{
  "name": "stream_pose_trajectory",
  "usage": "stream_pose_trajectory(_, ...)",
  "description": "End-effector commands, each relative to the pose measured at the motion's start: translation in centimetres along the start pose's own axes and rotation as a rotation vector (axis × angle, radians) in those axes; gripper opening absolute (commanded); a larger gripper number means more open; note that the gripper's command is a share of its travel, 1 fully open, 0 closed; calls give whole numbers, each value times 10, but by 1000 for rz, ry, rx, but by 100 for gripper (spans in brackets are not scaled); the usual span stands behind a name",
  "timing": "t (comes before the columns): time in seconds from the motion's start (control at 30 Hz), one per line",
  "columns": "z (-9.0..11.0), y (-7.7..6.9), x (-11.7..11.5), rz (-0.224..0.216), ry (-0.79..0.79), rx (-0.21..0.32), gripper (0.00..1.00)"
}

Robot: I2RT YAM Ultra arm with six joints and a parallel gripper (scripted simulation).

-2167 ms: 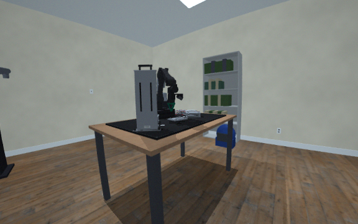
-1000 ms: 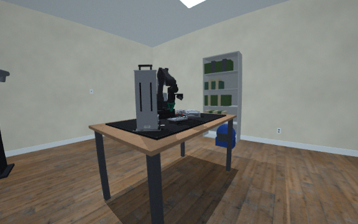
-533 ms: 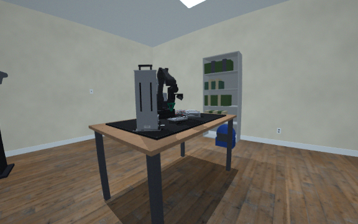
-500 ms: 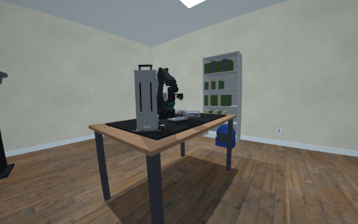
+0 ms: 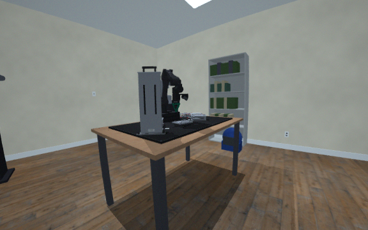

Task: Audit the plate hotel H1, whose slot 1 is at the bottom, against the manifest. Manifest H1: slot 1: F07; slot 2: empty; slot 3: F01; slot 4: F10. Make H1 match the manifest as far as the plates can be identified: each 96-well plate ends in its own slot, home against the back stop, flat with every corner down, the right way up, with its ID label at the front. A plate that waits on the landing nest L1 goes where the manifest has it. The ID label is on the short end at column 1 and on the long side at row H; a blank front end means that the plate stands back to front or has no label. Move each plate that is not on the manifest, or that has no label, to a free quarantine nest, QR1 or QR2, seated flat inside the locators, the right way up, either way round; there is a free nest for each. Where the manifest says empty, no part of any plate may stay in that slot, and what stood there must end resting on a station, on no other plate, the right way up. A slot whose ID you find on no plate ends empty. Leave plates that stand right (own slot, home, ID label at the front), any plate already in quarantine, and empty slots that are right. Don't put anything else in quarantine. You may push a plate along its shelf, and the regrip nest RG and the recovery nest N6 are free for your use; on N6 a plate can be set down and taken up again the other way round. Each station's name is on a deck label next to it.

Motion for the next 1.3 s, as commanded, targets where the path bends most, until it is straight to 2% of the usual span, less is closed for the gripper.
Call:
stream_pose_trajectory(0.0, 0, -13, 0, 13, -1, -4, 100)
stream_pose_trajectory(0.53, 0, -33, 0, 14, -1, -4, 100)
stream_pose_trajectory(1.27, 0, -87, 1, 13, -1, -4, 100)
Point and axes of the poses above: the point where the finger pads meet when closed, its own y axis out along the fingers, its own x axis across the jaws, z = x × y, the point moved 6 cm from there along -y, back along the fingers, and after that the axes turned 9 degrees about -y, right-handed, at the moved point
